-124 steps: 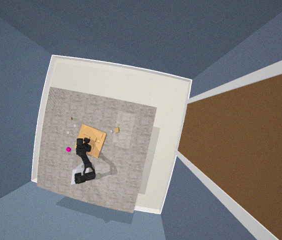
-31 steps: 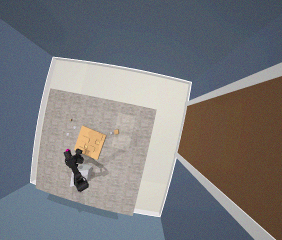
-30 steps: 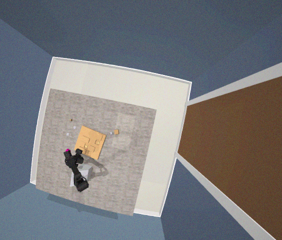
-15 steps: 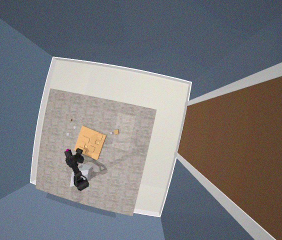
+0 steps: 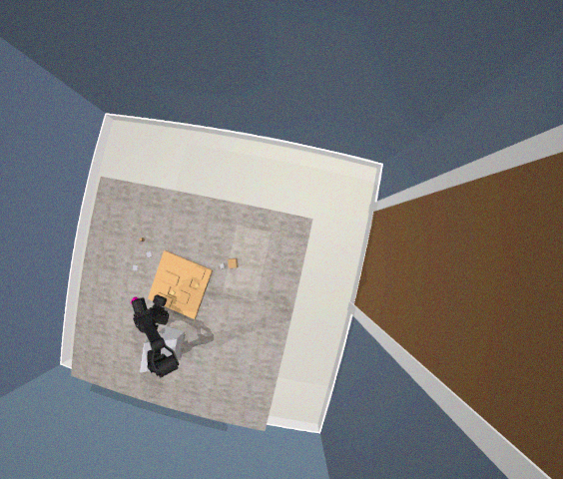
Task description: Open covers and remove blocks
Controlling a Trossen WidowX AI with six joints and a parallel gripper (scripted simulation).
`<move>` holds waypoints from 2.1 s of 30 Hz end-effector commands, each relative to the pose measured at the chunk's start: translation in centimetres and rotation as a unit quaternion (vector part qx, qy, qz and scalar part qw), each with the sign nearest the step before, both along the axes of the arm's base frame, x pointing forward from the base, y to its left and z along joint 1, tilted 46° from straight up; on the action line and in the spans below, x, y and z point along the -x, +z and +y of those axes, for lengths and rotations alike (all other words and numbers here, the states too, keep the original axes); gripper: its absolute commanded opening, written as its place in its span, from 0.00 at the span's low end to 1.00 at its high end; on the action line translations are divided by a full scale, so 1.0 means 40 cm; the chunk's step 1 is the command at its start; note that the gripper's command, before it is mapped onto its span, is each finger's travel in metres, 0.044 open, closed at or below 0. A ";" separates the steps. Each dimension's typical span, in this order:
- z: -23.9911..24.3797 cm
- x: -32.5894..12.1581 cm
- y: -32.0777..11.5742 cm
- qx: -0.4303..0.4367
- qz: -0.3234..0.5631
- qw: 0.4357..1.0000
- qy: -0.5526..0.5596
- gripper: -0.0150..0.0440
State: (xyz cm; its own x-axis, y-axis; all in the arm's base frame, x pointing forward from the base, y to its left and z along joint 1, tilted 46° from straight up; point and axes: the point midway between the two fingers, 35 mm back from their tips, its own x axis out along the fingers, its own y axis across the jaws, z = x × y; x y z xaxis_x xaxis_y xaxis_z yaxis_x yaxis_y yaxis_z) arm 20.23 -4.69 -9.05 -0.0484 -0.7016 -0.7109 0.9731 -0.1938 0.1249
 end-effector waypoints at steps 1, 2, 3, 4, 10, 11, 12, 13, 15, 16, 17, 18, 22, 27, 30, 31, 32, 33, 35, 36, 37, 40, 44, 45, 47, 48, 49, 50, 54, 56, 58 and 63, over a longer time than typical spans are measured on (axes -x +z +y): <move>-0.011 0.005 -0.007 0.003 0.004 1.000 0.000 0.25; -0.012 0.005 -0.009 0.003 0.004 1.000 0.000 0.25; -0.014 0.006 -0.011 0.003 0.004 1.000 0.000 0.25; -0.016 0.006 -0.013 0.003 0.004 1.000 0.000 0.25; -0.027 0.007 -0.023 0.003 0.004 1.000 0.000 0.25; -0.029 0.007 -0.025 0.003 0.004 1.000 0.000 0.25; -0.030 0.008 -0.026 0.003 0.004 1.000 0.000 0.25; -0.032 0.008 -0.028 0.003 0.004 1.000 0.000 0.25; -0.036 0.009 -0.031 0.004 0.004 1.000 0.000 0.25; -0.038 0.009 -0.033 0.004 0.004 1.000 0.000 0.25; -0.039 0.009 -0.035 0.004 0.004 1.000 0.000 0.25; -0.041 0.010 -0.036 0.004 0.004 1.000 0.000 0.25; -0.048 0.011 -0.043 0.004 0.004 1.000 0.000 0.25; -0.057 0.014 -0.051 0.005 0.004 1.000 0.000 0.25; -0.063 0.015 -0.055 0.005 0.004 1.000 0.000 0.25; -0.065 0.016 -0.057 0.006 0.004 1.000 0.000 0.25; -0.065 0.015 -0.057 0.006 0.004 1.000 0.000 0.25; -0.065 0.014 -0.056 0.006 0.004 1.000 0.000 0.25; -0.066 0.011 -0.055 0.006 0.004 1.000 0.000 0.25; -0.067 0.009 -0.055 0.006 0.004 1.000 0.000 0.25; -0.069 0.006 -0.054 0.006 0.004 1.000 0.000 0.25; -0.073 -0.002 -0.051 0.006 0.004 1.000 0.000 0.25; -0.078 -0.013 -0.048 0.006 0.004 1.000 0.000 0.25; -0.080 -0.016 -0.047 0.006 0.004 1.000 0.000 0.25; -0.083 -0.021 -0.045 0.006 0.004 1.000 0.000 0.25; -0.084 -0.024 -0.044 0.006 0.004 1.000 0.000 0.25; -0.086 -0.027 -0.043 0.006 0.004 1.000 0.000 0.25; -0.087 -0.029 -0.042 0.006 0.004 1.000 0.000 0.25; -0.088 -0.034 -0.041 0.006 0.004 1.000 0.000 0.25; -0.089 -0.040 -0.041 0.006 0.004 1.000 0.000 0.25; -0.091 -0.046 -0.040 0.006 0.004 1.000 0.000 0.25; -0.094 -0.061 -0.037 0.006 0.004 1.000 0.000 0.25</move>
State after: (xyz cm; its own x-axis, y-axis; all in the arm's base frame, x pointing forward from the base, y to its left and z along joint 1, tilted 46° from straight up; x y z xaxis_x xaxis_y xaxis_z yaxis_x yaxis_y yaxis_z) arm 22.20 -8.28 -10.63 -0.0543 -0.7080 -0.7041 0.9739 -0.1931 0.1191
